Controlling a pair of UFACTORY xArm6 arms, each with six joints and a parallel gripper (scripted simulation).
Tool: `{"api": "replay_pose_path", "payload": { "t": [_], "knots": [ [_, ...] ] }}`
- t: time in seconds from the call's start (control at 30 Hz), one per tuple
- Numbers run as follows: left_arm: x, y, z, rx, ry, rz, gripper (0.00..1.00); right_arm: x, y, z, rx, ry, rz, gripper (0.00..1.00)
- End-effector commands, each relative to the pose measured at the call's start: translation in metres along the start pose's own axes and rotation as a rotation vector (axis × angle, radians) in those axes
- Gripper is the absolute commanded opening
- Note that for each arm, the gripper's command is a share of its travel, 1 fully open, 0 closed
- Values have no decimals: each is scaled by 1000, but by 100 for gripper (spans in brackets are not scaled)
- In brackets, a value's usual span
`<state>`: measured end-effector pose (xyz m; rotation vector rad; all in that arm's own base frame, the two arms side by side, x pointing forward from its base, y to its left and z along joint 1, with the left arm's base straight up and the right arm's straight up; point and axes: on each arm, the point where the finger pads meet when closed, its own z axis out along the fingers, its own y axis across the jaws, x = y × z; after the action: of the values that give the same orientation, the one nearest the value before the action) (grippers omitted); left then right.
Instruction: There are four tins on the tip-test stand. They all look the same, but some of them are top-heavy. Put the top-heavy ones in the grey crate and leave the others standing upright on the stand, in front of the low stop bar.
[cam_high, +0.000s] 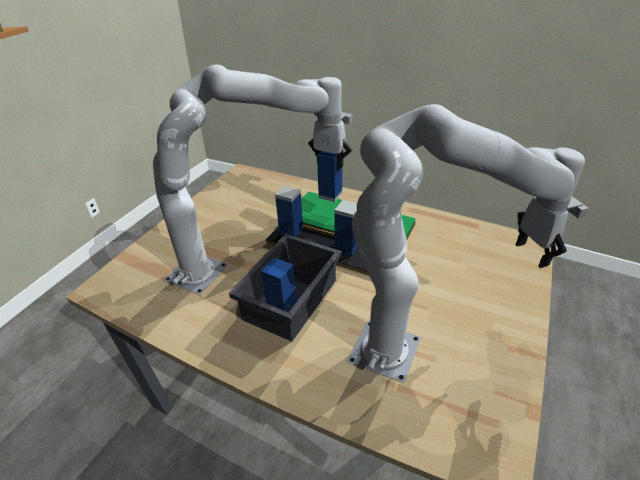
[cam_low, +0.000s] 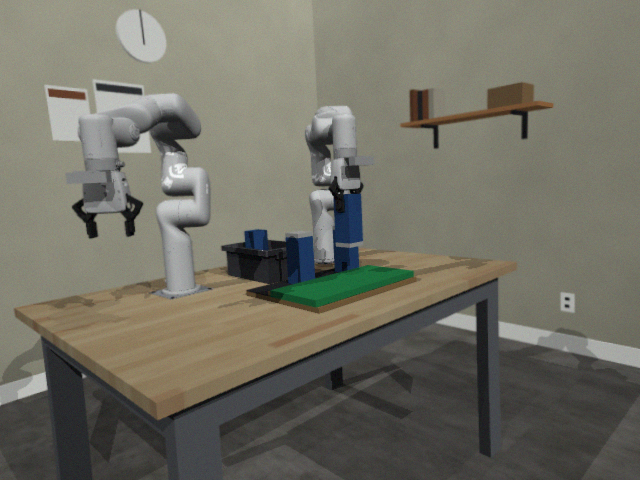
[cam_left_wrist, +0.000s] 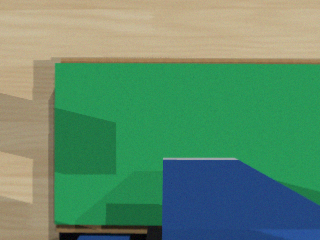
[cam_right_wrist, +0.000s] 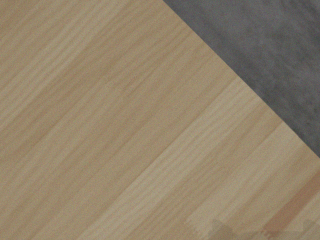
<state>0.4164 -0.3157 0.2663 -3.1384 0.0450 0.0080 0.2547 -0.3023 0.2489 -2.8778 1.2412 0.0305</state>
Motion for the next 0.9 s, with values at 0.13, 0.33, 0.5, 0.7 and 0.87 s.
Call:
{"api": "replay_pose_path", "payload": {
  "t": [0.13,0.33,0.5,0.7,0.87],
  "knots": [
    [1,1,-20,-3,4,0,0,1,0,-2,0,4,0,100],
    [0,0,-36,-4,6,1,0,1,0,-2,0,4,0,100],
    [0,0,-49,-4,5,1,0,1,0,-2,0,4,0,100],
    [0,0,-60,-4,5,1,0,1,0,-2,0,4,0,100],
    [0,0,-73,-4,4,0,0,1,0,-2,0,4,0,100]
  ]
}}
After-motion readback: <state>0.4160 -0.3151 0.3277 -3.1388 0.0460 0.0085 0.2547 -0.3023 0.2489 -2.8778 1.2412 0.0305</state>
